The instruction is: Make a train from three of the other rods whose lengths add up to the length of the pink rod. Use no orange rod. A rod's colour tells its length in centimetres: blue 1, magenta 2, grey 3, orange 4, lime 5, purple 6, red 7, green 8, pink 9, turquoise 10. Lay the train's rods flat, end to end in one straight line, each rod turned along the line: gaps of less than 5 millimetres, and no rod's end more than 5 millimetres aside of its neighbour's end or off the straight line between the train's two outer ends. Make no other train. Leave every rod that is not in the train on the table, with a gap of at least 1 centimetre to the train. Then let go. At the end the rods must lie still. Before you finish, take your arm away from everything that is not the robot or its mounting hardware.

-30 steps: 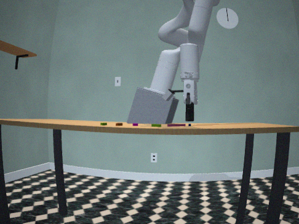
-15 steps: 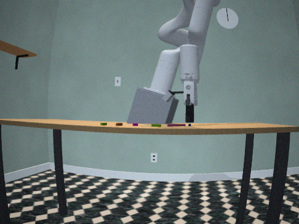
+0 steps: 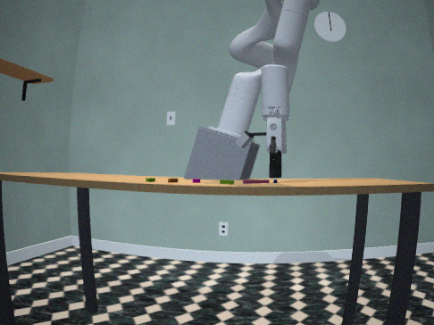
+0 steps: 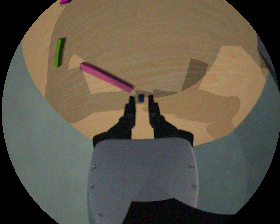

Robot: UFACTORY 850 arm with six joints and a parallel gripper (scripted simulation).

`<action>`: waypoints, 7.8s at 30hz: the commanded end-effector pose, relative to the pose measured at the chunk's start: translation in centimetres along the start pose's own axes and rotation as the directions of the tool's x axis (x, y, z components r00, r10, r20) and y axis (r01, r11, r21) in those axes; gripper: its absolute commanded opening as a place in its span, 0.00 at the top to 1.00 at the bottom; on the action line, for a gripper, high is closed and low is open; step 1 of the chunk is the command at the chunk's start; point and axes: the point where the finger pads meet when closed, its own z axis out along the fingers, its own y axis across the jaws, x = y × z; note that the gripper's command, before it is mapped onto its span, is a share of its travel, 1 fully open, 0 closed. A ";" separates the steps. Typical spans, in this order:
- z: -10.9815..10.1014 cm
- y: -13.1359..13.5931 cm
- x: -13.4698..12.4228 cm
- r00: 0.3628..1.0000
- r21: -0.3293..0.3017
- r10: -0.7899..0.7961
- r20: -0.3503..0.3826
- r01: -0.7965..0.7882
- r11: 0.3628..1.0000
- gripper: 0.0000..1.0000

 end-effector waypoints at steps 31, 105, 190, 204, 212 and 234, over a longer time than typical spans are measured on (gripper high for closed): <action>0.0 -0.1 -0.1 1.000 0.001 0.000 0.001 0.000 1.000 0.76; 1.4 -0.1 -0.1 1.000 0.001 0.000 0.001 0.000 1.000 0.76; -7.4 -0.1 -0.1 1.000 0.001 0.000 0.001 0.000 1.000 0.96; -8.6 -0.1 -0.1 1.000 0.001 0.000 0.001 0.000 1.000 0.96; -8.8 -2.1 6.7 0.995 0.000 -0.102 -0.001 0.102 0.995 0.96; -8.7 -2.6 9.7 0.989 0.000 -0.148 0.001 0.148 0.989 0.96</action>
